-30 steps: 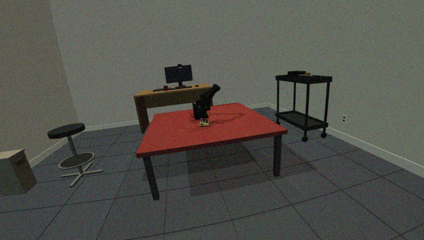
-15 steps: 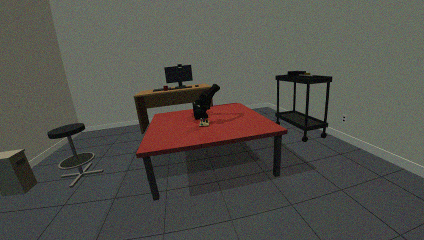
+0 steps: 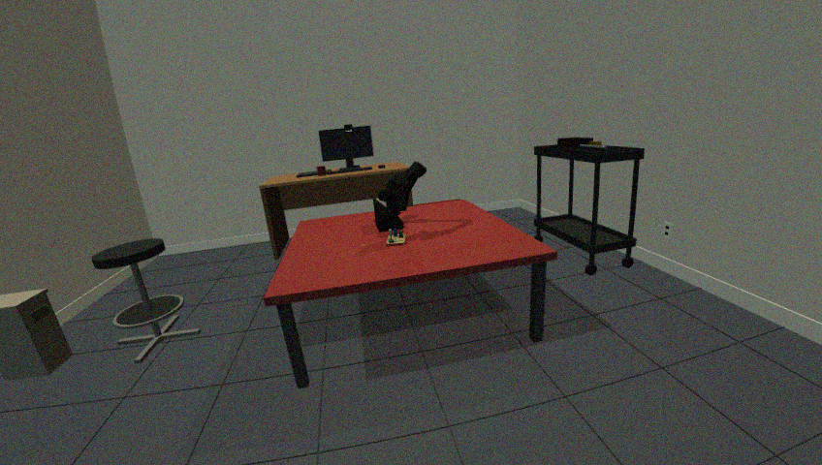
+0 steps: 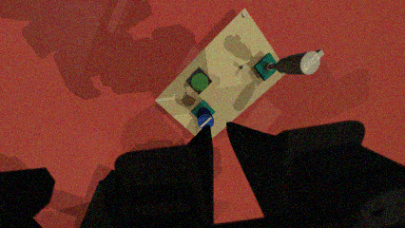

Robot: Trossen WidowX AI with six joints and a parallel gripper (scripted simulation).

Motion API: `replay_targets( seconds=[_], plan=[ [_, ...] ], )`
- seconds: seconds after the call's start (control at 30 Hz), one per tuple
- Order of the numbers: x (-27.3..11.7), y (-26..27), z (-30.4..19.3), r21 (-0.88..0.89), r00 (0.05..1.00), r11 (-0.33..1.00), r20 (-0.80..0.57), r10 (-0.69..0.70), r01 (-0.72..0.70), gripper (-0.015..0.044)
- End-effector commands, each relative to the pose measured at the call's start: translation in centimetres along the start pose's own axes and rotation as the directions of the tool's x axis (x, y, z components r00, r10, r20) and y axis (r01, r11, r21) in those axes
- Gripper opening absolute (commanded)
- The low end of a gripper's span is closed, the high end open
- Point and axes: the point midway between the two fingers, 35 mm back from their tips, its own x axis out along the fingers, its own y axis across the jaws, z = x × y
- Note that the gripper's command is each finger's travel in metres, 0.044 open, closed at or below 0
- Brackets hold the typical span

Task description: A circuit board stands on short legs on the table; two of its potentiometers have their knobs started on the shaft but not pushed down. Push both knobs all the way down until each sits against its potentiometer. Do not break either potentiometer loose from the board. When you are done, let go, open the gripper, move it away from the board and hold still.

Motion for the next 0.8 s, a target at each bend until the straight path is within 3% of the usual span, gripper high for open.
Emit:
replay_targets(
  seconds=[0.0,0.37,0.77],
  plan=[
    [-0.8,-1.0,0.5,-0.103,1.000,0.994,-0.001,-0.023,0.022,0.0000],
    [-1.7,-3.1,1.9,-0.463,1.000,0.886,-0.003,-0.006,0.004,0.0000],
    [-2.6,-5.2,3.2,-0.779,1.000,0.626,-0.005,0.011,-0.011,0.0000]
  ],
)
